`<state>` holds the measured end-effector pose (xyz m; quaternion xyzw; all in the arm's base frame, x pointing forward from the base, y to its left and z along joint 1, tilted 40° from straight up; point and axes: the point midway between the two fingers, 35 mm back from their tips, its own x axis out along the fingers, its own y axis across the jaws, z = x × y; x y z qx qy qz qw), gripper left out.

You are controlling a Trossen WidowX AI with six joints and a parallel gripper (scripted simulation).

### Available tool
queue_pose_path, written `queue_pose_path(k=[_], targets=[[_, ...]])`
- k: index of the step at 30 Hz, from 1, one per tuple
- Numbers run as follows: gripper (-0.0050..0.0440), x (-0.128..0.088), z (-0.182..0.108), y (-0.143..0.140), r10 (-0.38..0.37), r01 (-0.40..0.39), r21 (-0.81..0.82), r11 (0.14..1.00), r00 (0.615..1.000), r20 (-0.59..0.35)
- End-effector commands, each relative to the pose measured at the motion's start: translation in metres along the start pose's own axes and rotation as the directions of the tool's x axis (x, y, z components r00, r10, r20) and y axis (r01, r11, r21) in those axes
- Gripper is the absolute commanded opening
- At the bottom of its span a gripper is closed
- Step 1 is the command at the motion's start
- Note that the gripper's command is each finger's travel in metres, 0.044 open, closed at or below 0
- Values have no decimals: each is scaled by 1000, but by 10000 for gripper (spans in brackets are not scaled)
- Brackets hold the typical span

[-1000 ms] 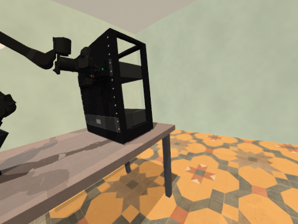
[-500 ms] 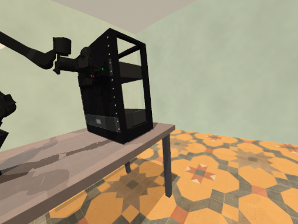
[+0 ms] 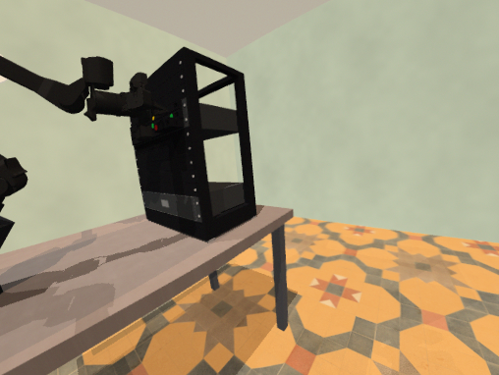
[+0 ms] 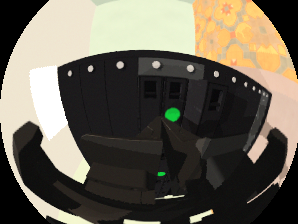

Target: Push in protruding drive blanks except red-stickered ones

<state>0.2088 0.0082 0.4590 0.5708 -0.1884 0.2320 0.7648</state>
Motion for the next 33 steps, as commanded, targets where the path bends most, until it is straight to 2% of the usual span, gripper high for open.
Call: queue_pose_path(k=[1, 9, 21, 33], targets=[[0, -18, 1, 10, 25, -25, -4, 1000, 1000, 3], [0, -46, 0, 9, 25, -25, -4, 1000, 1000, 3], [0, -62, 0, 9, 25, -25, -4, 1000, 1000, 3], [0, -67, 0, 9, 25, -25, -4, 1000, 1000, 3]])
